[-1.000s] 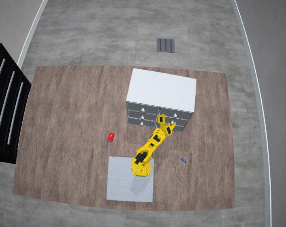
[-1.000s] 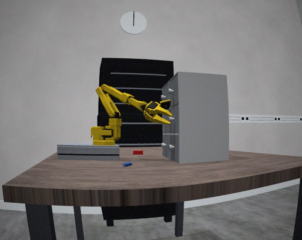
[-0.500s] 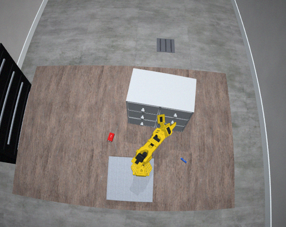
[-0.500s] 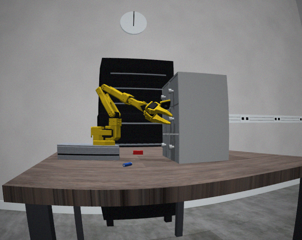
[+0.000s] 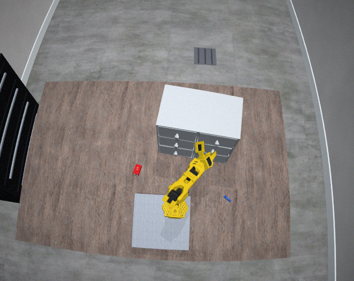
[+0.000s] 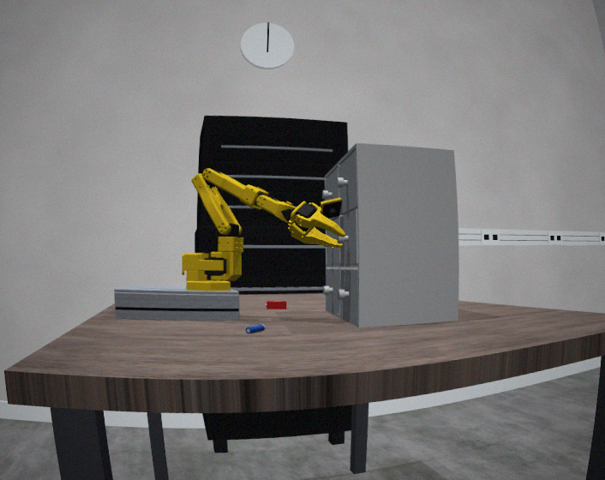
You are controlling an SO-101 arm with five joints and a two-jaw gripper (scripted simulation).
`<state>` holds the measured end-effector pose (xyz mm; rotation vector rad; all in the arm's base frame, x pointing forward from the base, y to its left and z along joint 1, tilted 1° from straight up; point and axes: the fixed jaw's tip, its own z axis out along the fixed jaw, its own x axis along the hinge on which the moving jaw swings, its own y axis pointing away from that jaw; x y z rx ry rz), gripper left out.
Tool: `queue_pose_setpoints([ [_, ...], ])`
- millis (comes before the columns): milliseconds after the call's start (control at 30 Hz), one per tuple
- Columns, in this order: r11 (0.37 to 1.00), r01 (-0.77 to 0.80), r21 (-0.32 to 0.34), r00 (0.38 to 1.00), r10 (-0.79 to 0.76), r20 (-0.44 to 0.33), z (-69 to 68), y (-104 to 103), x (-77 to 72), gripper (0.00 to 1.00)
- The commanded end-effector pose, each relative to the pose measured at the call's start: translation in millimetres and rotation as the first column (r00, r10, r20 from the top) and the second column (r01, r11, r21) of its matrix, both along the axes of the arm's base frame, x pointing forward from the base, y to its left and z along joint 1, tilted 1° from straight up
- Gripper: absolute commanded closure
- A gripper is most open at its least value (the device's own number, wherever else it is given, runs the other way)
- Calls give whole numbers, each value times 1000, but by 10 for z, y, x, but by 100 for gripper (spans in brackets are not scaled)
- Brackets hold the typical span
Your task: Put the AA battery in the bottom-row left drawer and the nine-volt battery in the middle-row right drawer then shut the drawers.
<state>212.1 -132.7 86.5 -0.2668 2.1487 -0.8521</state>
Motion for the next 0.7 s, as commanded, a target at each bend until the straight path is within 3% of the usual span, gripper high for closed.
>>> queue_pose_setpoints([
  [0,1000,-17,1,1000,17,-7,-15,28,22,89],
  [667,1000,-17,1,1000,17,-7,-15,28,22,100],
])
